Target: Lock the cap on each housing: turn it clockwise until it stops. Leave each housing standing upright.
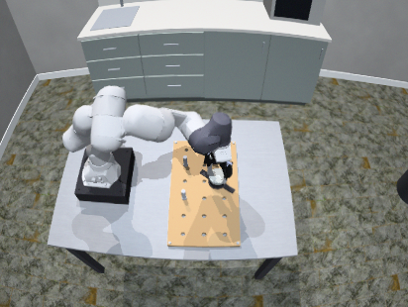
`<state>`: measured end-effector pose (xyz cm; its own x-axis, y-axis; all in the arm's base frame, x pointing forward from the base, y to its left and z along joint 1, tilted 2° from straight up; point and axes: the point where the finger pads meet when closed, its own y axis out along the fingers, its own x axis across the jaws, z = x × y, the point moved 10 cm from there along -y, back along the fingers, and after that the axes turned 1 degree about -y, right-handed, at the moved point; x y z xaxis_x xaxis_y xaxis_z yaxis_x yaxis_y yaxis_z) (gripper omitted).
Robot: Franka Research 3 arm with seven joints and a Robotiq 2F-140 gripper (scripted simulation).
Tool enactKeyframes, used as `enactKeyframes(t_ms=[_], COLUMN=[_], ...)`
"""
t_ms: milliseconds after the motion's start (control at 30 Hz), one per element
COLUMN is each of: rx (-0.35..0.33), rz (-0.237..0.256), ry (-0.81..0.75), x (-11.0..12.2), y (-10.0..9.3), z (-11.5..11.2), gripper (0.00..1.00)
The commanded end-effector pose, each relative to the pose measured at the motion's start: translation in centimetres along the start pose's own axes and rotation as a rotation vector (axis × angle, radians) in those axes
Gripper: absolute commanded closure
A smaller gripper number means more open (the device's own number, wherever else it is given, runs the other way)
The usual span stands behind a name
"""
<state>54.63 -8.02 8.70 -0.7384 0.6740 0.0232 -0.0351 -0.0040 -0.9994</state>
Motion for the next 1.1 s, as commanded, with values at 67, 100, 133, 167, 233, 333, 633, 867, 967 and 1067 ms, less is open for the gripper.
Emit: enactKeyframes(t_ms=[67, 100, 133, 167, 233, 333, 633, 867, 967, 1067], rx=[-0.004, -0.004, -0.004, -0.004, -0.004, -0.004, -0.004, -0.004, -0.004, -0.004], rz=[0.0, 0.0, 0.0, 0.0, 0.0, 0.0, 0.0, 0.0, 0.0, 0.0], ry=[0.003, 0.003, 0.003, 0.003, 0.003, 0.003, 0.003, 0.003, 0.003, 0.003], x=[0.16, 0.16, 0.16, 0.16, 0.16, 0.16, 0.19, 0.29, 0.31, 0.39], y=[0.0, 0.0, 0.0, 0.0, 0.0, 0.0, 0.0, 0.0, 0.0, 0.0], z=[-0.23, -0.23, -0.23, -0.23, -0.23, -0.23, -0.21, -0.14, -0.12, -0.07], gripper=[0.9, 0.9, 0.9, 0.9, 0.9, 0.9, 0.9, 0.9, 0.9, 0.9])
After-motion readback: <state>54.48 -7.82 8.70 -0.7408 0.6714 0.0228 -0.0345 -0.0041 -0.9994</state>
